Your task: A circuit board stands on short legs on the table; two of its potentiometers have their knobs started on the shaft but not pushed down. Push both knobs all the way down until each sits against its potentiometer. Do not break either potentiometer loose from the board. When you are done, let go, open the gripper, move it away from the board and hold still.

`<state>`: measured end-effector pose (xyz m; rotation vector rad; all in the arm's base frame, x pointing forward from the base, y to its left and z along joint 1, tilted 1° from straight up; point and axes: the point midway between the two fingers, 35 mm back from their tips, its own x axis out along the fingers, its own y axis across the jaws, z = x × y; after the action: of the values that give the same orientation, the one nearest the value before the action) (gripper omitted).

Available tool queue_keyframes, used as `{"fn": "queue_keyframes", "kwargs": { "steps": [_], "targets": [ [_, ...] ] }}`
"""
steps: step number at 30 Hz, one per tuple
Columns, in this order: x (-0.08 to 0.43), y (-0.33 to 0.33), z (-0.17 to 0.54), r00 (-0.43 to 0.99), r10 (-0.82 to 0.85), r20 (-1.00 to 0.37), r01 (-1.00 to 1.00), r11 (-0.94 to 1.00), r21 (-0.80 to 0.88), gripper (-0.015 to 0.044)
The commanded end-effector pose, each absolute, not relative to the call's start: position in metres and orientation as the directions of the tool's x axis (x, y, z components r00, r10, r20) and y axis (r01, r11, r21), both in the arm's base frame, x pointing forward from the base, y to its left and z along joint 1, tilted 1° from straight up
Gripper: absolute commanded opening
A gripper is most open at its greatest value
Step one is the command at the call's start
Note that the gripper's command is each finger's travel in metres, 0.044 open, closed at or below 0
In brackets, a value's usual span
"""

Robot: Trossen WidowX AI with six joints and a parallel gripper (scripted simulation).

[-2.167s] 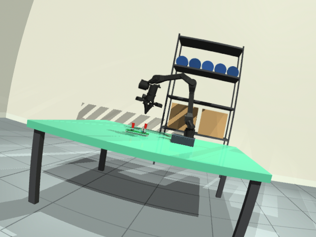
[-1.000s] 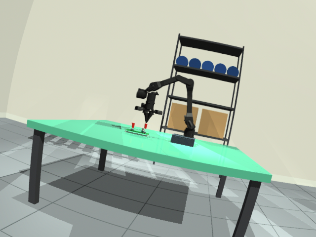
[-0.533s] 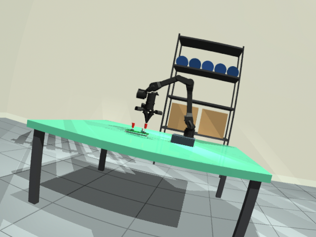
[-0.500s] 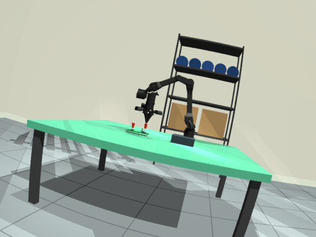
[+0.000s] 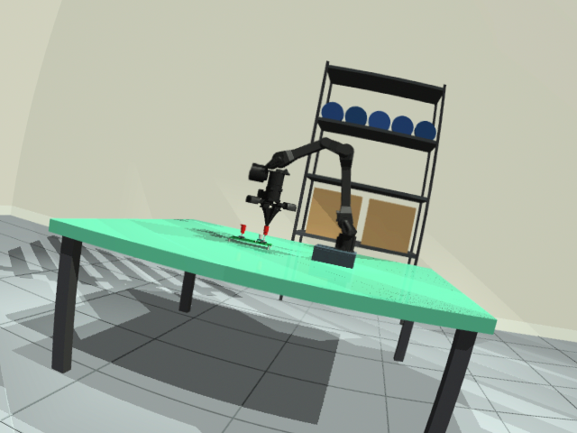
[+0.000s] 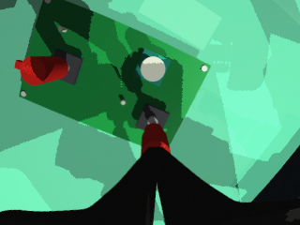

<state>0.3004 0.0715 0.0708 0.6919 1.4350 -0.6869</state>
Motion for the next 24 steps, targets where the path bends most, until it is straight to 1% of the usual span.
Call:
{"fn": "queue_keyframes", "kwargs": {
  "steps": [1, 24],
  "targets": [
    [0.2998, 0.0718, 0.0688, 0.019, -0.005, -1.000, 0.778, 0.629, 0.012, 0.0000],
    [0.2998, 0.0718, 0.0642, 0.019, -0.005, -1.000, 0.778, 0.629, 0.012, 0.0000]
  ]
}}
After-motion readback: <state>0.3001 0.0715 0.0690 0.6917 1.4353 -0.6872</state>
